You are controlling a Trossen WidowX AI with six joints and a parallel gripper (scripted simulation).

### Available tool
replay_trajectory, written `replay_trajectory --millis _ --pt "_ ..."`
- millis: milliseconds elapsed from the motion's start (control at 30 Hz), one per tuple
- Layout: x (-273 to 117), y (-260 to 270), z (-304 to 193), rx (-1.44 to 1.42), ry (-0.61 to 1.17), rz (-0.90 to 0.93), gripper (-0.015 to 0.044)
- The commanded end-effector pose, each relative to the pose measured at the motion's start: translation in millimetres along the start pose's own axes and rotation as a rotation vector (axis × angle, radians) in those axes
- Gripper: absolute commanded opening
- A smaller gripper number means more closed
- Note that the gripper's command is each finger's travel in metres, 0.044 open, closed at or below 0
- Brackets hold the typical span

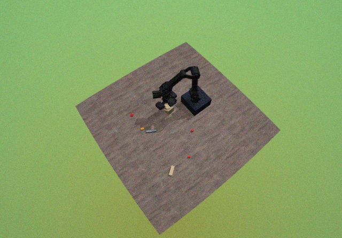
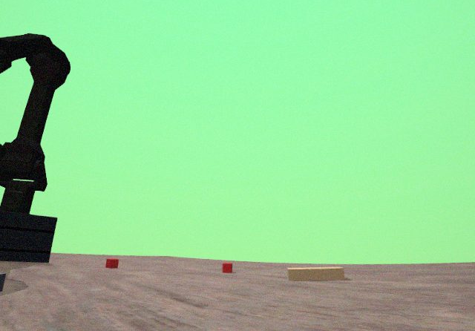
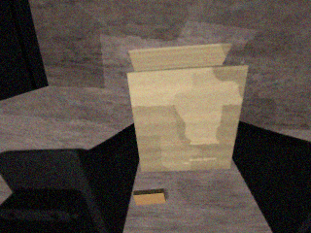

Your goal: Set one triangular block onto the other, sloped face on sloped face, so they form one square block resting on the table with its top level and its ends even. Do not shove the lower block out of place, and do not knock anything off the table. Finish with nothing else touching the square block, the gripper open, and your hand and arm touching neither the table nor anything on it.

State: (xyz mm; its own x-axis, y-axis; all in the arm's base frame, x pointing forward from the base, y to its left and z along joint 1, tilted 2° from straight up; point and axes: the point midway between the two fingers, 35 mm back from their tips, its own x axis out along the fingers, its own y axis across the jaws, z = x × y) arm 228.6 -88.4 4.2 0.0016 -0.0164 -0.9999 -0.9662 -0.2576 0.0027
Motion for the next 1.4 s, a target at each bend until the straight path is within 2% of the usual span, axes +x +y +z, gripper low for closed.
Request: replay_trajectory --millis 0,1367 --pt "3 0 2 0.003 -0.003 -0.001 0.0000" --pt "17 1 8 0.004 -0.004 -0.001 0.0000"
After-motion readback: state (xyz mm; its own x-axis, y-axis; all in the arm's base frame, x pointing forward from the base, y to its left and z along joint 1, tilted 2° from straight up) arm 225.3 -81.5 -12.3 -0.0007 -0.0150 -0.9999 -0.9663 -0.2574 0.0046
